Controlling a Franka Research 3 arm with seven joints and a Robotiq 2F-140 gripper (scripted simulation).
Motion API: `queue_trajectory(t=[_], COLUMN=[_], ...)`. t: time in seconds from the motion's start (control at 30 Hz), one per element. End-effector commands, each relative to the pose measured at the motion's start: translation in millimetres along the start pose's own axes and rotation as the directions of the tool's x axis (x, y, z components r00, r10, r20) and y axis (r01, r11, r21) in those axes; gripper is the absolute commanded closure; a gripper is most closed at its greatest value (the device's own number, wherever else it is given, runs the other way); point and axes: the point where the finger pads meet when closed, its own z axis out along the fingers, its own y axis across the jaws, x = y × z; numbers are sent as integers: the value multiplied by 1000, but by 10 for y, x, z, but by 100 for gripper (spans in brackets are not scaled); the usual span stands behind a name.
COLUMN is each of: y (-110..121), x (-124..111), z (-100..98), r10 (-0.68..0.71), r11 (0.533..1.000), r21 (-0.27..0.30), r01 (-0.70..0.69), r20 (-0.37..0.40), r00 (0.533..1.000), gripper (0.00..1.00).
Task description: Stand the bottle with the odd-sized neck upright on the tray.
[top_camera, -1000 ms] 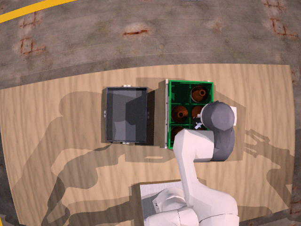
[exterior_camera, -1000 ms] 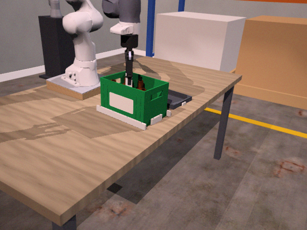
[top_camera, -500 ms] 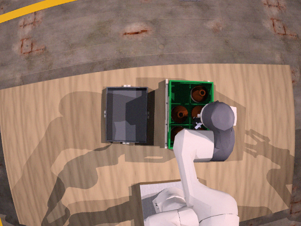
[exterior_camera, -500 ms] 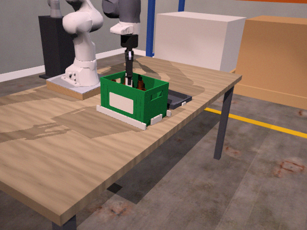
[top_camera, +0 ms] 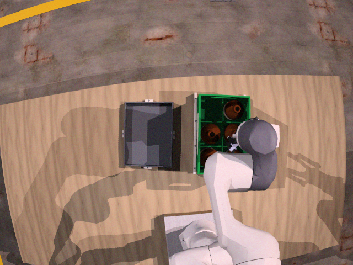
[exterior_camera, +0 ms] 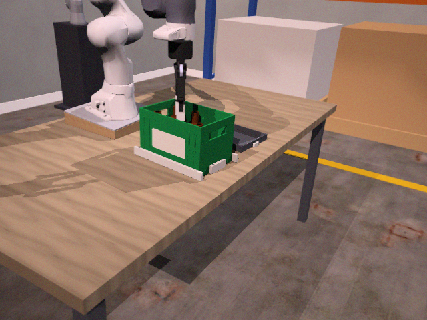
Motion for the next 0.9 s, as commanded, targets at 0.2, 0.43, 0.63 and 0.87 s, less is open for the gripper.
queue_trajectory(t=[0.2, 0.43, 0.63, 0.87], y=[17, 16, 15, 15], x=[31, 29, 28, 27], z=[-319, -478, -601, -639], r10=[-3, -3, -3, -3], r11=[1000, 1000, 1000, 1000], r21=[-7, -7, -7, -7], r01=[3, 3, 3, 3], r20=[-11, -11, -11, -11], r00=[1000, 1000, 1000, 1000], gripper=[56, 56, 56, 56])
